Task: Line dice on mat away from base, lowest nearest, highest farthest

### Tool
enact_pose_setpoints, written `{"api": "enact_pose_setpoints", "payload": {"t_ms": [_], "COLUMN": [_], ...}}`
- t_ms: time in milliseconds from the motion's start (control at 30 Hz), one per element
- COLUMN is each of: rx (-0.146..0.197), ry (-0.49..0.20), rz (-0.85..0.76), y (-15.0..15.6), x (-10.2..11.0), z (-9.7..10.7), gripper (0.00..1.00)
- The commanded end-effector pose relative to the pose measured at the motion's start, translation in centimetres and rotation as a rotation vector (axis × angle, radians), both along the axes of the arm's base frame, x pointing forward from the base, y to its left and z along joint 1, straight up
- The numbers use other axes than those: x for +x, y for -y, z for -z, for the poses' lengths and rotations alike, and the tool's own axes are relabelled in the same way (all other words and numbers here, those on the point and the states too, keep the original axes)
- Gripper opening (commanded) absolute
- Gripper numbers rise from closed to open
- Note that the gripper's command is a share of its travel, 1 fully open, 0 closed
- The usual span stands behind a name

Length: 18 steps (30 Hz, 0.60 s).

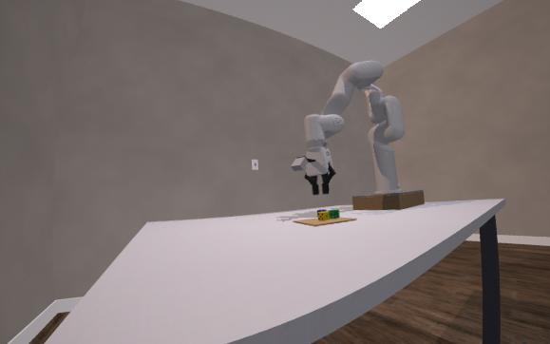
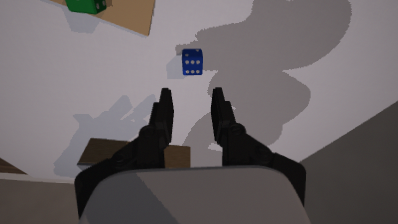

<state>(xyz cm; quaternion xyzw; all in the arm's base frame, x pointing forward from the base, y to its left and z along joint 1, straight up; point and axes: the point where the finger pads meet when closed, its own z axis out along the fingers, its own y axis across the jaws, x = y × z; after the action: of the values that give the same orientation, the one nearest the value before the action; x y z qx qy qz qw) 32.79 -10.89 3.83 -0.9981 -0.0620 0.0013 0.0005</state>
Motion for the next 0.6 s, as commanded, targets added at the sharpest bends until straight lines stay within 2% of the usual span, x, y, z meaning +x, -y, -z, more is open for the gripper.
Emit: {"api": "enact_pose_setpoints", "payload": {"t_ms": [0, 567], "rx": [-0.001, -0.001], "ry": [0.003, 0.003], "rz": [0.000, 0.000], "y": [0.04, 0.04], "x": [0.12, 0.11], "z": [-0.09, 0.21], "gripper": [0.42, 0.42]}}
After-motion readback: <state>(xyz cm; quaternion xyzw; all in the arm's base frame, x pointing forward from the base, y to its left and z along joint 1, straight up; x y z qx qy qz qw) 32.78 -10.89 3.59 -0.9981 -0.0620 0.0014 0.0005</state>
